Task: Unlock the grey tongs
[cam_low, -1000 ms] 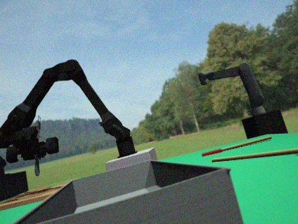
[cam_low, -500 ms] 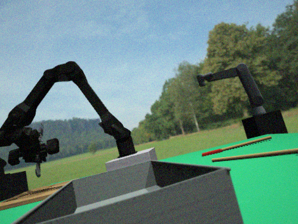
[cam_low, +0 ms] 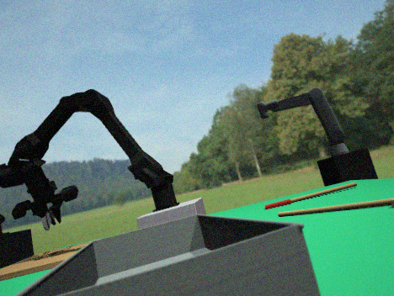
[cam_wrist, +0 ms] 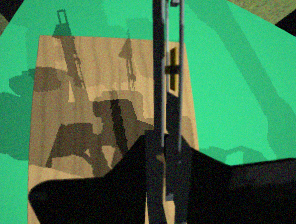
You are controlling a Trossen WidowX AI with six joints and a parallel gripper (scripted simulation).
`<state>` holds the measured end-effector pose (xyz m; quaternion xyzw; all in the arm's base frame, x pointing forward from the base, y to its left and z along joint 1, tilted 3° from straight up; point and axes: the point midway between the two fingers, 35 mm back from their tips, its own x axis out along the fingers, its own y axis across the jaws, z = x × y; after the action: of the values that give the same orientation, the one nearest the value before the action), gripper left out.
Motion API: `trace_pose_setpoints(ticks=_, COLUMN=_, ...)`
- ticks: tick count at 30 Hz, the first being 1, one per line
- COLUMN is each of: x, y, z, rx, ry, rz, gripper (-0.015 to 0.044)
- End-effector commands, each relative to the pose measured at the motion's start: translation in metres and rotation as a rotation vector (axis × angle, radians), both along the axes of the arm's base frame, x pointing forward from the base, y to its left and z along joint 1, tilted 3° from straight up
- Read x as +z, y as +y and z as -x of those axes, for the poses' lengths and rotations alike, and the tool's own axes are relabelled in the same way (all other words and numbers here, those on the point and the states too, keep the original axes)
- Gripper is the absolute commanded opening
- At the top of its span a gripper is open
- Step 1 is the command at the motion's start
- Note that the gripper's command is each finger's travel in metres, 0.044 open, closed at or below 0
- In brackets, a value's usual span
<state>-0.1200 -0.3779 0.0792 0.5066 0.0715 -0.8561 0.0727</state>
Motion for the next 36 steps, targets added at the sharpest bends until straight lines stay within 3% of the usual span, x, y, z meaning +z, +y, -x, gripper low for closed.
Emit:
trace_pose_setpoints(ticks=1, x=0.005, y=-0.001, z=0.002, rx=0.006, ry=-0.127, rz=-0.009, gripper=-0.0150)
trace_pose_setpoints(ticks=14, x=0.027, y=0.001, z=0.003, rx=0.009, ry=-0.514, rz=0.018, gripper=-0.0150)
trace_pose_setpoints(ticks=36, x=0.010, y=-0.002, z=0.003, rx=0.009, ry=-0.518, rz=0.018, gripper=-0.0150)
